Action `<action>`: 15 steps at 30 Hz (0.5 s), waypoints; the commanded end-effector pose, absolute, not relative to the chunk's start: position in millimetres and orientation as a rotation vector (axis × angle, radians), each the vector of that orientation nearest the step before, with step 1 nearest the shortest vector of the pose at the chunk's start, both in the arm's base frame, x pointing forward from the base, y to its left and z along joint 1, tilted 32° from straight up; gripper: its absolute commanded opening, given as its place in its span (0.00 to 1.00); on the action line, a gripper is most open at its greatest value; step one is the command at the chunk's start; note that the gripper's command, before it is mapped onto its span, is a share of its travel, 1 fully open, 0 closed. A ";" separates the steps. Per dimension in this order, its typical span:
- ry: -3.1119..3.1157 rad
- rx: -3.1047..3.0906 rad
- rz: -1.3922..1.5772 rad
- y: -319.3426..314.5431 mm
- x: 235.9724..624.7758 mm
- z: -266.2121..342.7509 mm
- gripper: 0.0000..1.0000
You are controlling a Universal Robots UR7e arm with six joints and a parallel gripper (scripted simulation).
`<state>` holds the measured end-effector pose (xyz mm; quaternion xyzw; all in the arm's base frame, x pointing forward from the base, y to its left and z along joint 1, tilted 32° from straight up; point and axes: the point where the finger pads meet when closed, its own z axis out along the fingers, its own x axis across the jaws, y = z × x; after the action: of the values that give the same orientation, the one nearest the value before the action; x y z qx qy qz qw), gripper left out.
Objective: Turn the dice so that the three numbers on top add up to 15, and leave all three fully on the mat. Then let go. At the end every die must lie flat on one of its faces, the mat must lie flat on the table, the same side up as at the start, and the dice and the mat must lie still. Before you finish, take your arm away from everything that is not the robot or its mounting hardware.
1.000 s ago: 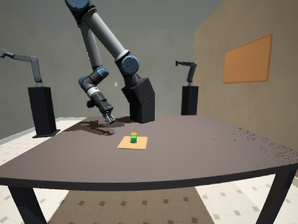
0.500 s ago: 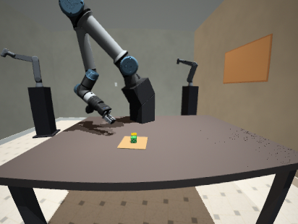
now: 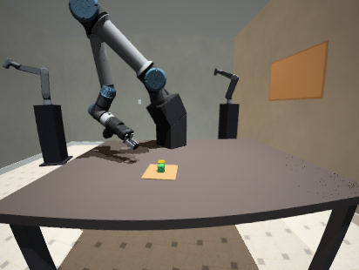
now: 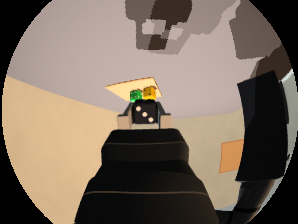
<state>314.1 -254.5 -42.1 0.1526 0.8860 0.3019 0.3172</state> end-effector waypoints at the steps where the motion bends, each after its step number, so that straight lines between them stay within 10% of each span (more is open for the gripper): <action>1: 2.331 0.398 0.800 -255.0 314.4 -42.7 0.57; 15: 2.333 0.391 0.814 -268.2 320.2 -66.6 0.57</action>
<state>317.1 -261.9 -55.1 0.1487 0.8854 0.3082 0.3146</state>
